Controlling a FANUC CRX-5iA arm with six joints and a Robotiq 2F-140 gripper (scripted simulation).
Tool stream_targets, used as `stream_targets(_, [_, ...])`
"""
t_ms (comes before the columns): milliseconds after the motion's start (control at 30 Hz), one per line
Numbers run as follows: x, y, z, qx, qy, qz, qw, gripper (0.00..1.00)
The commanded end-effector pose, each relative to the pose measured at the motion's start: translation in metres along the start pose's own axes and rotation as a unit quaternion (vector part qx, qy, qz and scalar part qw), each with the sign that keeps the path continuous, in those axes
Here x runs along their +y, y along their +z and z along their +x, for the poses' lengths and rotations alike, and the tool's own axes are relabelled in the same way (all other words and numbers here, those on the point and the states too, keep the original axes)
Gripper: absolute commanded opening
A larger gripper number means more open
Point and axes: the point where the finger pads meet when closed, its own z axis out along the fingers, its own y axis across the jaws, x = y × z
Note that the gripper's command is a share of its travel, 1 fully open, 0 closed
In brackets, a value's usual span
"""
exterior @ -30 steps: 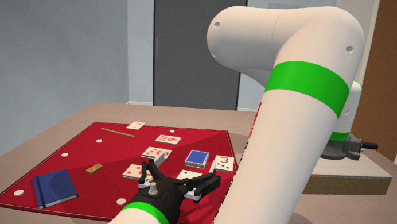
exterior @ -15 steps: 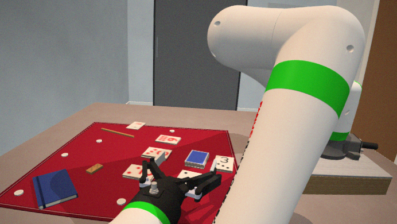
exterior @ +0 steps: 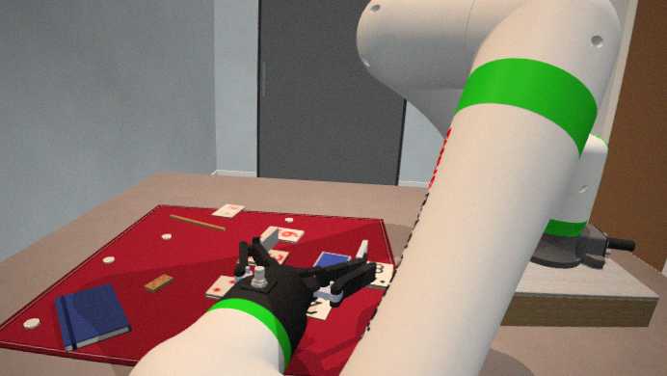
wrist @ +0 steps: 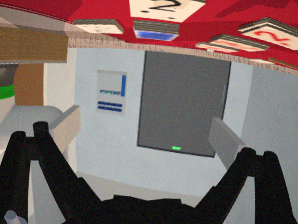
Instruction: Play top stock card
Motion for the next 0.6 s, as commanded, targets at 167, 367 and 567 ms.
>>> stream_targets(167, [0.0,-0.001,-0.023,0.0,0.0,0.0,1.0,1.0])
stream_targets(367, [0.0,-0.002,-0.033,0.0,0.0,0.0,1.0,1.0])
stream_targets(567, [0.0,-0.002,-0.033,0.001,0.0,0.0,1.0,1.0])
